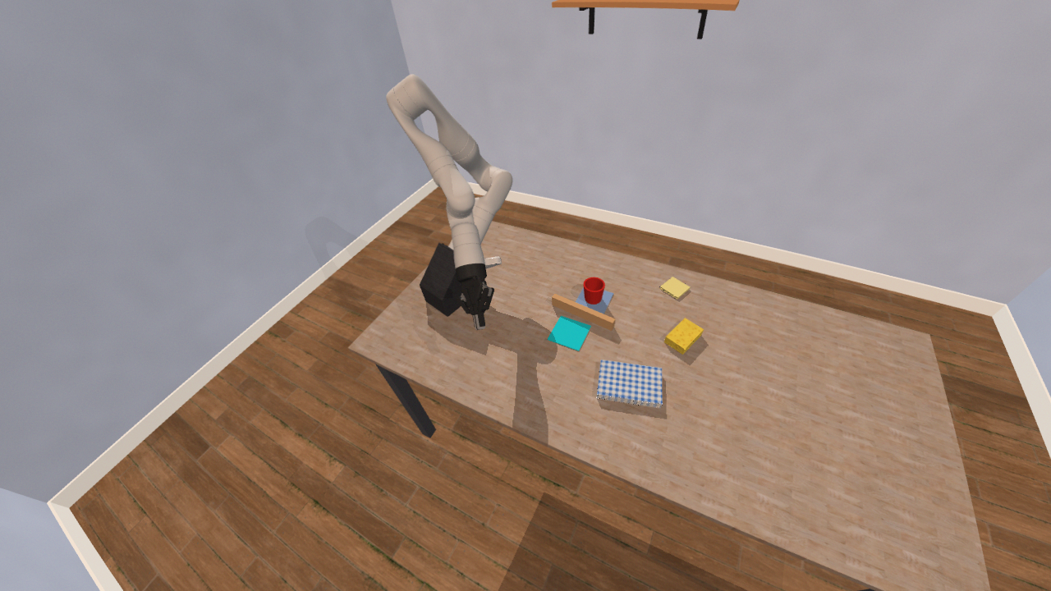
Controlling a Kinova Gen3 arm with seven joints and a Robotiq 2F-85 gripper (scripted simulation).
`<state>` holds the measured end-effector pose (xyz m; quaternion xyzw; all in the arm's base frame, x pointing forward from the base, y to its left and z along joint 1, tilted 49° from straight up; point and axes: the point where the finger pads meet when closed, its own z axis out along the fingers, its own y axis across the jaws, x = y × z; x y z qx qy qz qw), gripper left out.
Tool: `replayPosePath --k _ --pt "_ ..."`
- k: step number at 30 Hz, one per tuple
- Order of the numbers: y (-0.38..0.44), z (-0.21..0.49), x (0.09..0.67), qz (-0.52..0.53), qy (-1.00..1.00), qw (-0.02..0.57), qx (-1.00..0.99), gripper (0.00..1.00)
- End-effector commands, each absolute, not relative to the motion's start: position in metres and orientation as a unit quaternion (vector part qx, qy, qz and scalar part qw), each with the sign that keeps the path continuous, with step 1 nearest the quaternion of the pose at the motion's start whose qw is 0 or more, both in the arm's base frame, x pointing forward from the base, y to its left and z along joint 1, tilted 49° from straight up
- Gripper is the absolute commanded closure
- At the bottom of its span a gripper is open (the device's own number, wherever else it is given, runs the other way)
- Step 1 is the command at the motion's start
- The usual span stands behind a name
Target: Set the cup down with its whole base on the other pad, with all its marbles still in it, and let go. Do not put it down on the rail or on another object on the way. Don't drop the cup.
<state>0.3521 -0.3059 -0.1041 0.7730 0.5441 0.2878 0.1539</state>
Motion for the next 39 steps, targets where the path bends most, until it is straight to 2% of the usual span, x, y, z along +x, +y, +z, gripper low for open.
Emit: replayPosePath --k 1,39 --pt "-0.307 -0.103 0.353 0.287 0.546 0.155 0.772 1.0" --pt "-0.28 -0.085 0.385 0.294 0.549 0.121 0.773 1.0"
